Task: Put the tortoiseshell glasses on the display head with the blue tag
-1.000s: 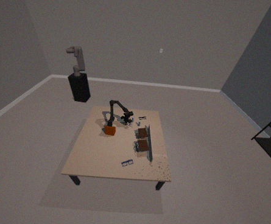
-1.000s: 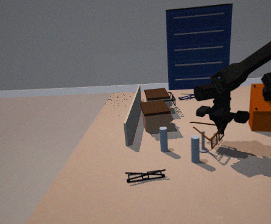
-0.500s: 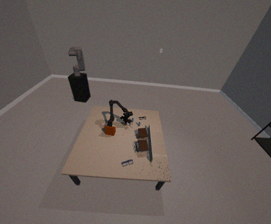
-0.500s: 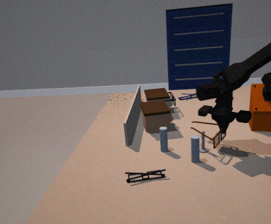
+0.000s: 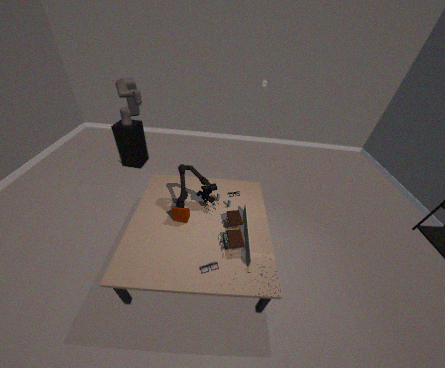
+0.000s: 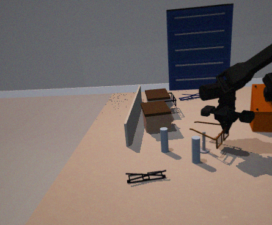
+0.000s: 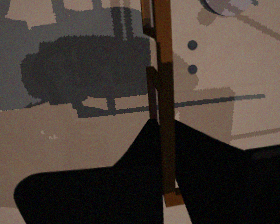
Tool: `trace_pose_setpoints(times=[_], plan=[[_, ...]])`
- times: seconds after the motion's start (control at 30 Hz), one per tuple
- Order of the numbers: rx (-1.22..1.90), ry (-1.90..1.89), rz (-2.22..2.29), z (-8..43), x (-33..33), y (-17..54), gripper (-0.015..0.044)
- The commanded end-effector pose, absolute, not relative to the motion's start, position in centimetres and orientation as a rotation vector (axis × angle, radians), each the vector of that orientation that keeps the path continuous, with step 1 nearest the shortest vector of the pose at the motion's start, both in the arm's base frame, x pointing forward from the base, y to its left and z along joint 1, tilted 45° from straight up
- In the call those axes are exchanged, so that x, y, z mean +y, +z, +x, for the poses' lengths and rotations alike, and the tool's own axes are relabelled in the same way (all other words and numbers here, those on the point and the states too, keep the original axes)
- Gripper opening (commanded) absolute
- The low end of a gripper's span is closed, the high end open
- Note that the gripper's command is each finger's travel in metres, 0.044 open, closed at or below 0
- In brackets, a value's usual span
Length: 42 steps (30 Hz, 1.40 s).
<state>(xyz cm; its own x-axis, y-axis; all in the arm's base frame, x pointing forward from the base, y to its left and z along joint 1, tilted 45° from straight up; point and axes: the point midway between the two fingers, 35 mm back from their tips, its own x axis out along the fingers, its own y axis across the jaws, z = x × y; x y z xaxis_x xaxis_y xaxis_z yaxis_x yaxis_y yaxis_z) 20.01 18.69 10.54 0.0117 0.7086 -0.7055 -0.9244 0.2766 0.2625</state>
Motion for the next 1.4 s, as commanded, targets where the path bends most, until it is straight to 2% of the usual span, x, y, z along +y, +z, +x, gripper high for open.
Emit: trace_pose_setpoints(times=[0.0, 1.37], plan=[[0.864, 1.303, -0.311, 19.7, 18.5, 10.5, 0.0000], [0.866, 1.302, -0.311, 18.0, 17.1, 9.0, 0.0000]])
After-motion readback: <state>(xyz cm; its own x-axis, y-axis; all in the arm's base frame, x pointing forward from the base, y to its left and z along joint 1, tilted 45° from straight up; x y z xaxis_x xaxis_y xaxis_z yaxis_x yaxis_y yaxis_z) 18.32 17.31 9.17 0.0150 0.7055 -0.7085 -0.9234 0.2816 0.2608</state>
